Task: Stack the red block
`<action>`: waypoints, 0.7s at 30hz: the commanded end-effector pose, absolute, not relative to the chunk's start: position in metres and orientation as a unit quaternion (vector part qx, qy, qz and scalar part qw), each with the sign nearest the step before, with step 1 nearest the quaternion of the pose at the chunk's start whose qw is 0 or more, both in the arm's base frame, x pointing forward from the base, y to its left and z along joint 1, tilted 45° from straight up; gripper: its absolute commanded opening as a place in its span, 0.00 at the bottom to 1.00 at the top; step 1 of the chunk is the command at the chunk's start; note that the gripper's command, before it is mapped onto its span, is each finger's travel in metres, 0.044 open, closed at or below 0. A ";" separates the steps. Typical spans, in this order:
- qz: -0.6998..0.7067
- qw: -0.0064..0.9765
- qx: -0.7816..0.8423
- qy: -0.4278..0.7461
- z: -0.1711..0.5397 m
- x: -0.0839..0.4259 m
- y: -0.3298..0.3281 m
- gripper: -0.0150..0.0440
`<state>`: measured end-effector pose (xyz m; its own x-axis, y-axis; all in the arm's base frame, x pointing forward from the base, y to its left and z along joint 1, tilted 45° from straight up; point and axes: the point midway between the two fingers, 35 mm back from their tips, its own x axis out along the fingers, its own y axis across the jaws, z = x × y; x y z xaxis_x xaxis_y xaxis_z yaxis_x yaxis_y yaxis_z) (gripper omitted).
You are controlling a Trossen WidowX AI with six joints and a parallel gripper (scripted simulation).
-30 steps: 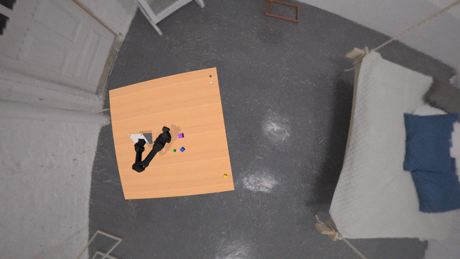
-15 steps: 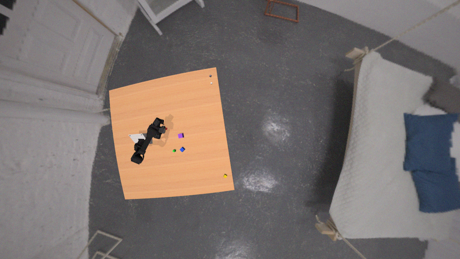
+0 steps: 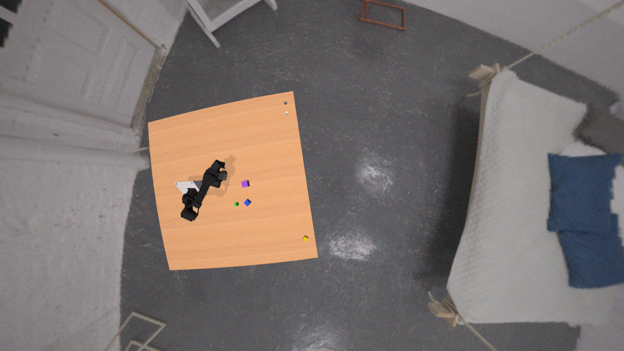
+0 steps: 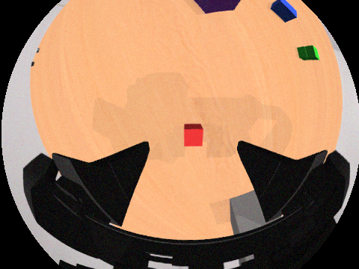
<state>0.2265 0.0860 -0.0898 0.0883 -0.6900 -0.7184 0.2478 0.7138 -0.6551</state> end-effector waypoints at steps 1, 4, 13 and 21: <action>-0.328 0.714 -0.190 0.588 -0.092 0.228 0.083 1.00; -0.328 0.714 -0.190 0.588 -0.096 0.228 0.080 1.00; -0.328 0.714 -0.190 0.588 -0.106 0.229 0.070 1.00; -0.328 0.714 -0.190 0.588 -0.110 0.230 0.066 1.00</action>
